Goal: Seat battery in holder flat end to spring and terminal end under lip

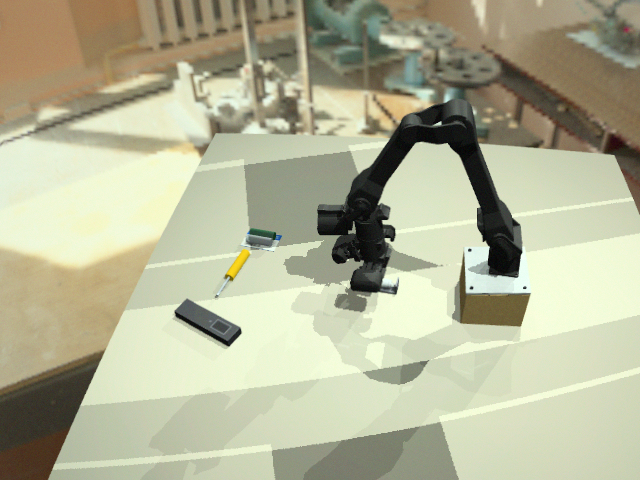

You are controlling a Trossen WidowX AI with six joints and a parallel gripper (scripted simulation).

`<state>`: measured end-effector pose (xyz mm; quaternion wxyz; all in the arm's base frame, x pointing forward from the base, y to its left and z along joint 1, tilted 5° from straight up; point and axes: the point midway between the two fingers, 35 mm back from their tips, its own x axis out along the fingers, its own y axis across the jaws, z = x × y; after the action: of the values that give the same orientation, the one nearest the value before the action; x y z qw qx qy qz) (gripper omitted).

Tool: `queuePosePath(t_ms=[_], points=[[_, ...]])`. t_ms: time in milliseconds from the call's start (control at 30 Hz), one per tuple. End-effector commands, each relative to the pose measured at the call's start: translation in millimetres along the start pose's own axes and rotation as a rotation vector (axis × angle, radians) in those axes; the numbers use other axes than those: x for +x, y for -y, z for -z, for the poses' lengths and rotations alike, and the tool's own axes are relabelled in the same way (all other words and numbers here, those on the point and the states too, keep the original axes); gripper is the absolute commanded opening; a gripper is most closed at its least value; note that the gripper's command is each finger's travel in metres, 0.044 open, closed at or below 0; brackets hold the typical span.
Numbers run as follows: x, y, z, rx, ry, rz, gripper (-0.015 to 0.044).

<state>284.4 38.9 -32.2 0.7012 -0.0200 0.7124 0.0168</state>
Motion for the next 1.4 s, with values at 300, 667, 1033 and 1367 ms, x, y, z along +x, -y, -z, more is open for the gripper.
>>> queuePosePath(t_ms=[300, 667, 1033, 1367], points=[[1, 0, -1, -0.003, -0.024, 0.001, 0.0062], [0, 0, -10, -0.003, -0.023, 0.001, 0.0062], [0, 0, -12, -0.003, -0.023, 0.002, 0.0062], [0, 0, -12, -0.003, -0.023, 0.002, 0.0164]])
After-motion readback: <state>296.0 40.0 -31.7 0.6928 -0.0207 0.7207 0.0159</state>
